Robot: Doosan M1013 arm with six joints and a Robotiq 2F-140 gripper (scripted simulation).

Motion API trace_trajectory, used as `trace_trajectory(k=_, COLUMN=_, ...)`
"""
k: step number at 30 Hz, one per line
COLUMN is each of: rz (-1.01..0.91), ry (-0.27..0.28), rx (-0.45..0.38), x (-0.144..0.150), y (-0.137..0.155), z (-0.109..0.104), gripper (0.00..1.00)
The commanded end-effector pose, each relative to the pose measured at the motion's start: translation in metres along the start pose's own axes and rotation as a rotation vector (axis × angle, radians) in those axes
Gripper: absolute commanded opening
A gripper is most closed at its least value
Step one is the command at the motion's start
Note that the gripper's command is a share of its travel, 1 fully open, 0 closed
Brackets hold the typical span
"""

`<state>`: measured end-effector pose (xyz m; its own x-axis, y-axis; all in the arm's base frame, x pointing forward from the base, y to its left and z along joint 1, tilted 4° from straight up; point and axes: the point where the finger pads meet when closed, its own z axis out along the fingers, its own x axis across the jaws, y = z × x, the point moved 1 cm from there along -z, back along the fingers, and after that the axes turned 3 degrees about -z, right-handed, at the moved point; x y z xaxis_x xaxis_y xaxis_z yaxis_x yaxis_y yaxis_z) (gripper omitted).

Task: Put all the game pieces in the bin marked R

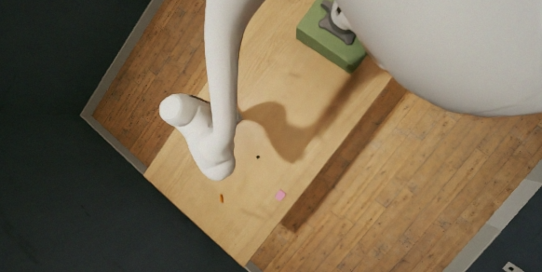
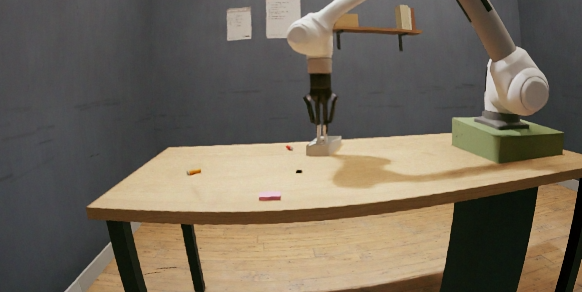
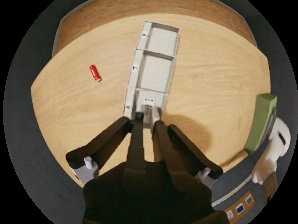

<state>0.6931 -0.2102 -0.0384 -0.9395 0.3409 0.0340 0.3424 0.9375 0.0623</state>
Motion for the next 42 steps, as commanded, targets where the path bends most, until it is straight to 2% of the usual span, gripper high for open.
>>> trace_trajectory(k=1, rz=0.0, ry=-0.002, rx=0.0, x=-0.001, y=0.0, z=0.005, gripper=0.16)
trace_trajectory(k=9, rz=0.0, ry=-0.002, rx=0.0, x=-0.001, y=0.0, z=0.016, gripper=0.16)
trace_trajectory(k=21, rz=0.0, ry=-0.002, rx=0.0, x=-0.001, y=0.0, z=0.016, gripper=0.16)
trace_trajectory(k=22, rz=0.0, ry=-0.002, rx=0.0, x=-0.001, y=0.0, z=0.016, gripper=0.27)
trace_trajectory(k=42, rz=0.0, ry=-0.002, rx=0.0, x=-0.001, y=0.0, z=0.012, gripper=0.27)
